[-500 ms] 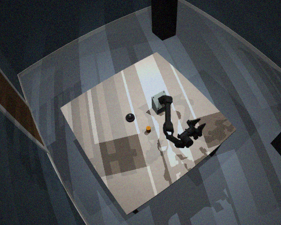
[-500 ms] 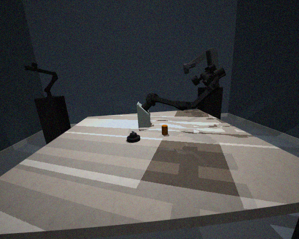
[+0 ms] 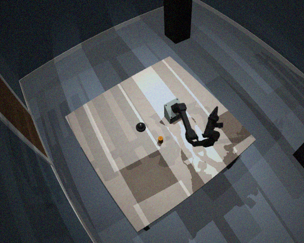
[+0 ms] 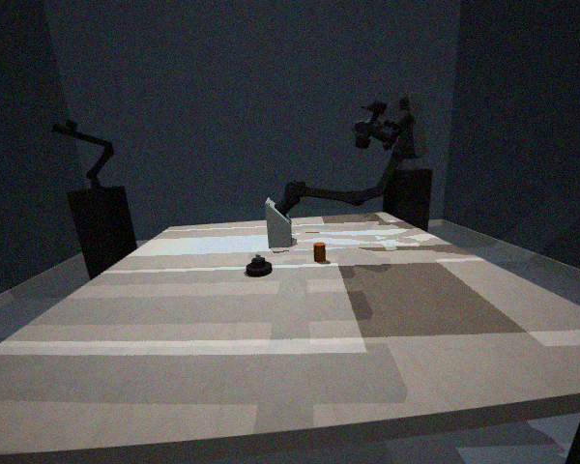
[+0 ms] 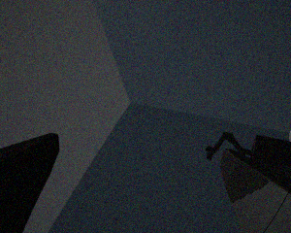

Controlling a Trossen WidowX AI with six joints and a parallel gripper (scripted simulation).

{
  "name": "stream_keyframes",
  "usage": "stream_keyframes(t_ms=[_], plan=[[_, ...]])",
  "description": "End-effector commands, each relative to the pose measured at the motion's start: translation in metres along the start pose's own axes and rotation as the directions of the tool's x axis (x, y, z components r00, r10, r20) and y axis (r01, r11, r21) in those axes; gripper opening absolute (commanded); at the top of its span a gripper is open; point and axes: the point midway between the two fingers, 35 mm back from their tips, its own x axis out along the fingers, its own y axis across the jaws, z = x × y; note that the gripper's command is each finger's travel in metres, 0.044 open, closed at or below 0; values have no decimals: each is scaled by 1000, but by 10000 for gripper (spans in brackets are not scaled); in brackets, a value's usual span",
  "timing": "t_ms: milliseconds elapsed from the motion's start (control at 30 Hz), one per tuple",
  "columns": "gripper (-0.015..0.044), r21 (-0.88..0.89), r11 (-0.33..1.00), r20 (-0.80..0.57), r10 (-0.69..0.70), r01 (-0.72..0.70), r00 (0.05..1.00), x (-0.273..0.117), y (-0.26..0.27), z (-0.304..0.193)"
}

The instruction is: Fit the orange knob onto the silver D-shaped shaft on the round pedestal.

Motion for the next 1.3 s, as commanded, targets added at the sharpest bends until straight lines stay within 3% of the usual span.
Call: stream_keyframes(t_ms=[0, 133, 300, 500, 667, 800, 933, 1100, 1267], plan=[[440, -309, 945, -291, 15, -109, 956, 45, 14, -58], [440, -511, 790, -543, 8, -338, 840, 67, 24, -123], [440, -563, 528, -762, -31, -636, 647, 67, 28, -196], [440, -365, 131, -928, -130, -922, 349, 38, 21, -281], [440, -45, -184, -965, -247, -982, 90, -6, 3, -339], [440, 243, -385, -929, -355, -891, -100, -48, -19, -374], [440, 508, -521, -842, -467, -686, -269, -96, -46, -396], [440, 745, -595, -664, -611, -302, -431, -159, -90, -407], [440, 815, -564, -429, -742, 134, -515, -214, -143, -399]])
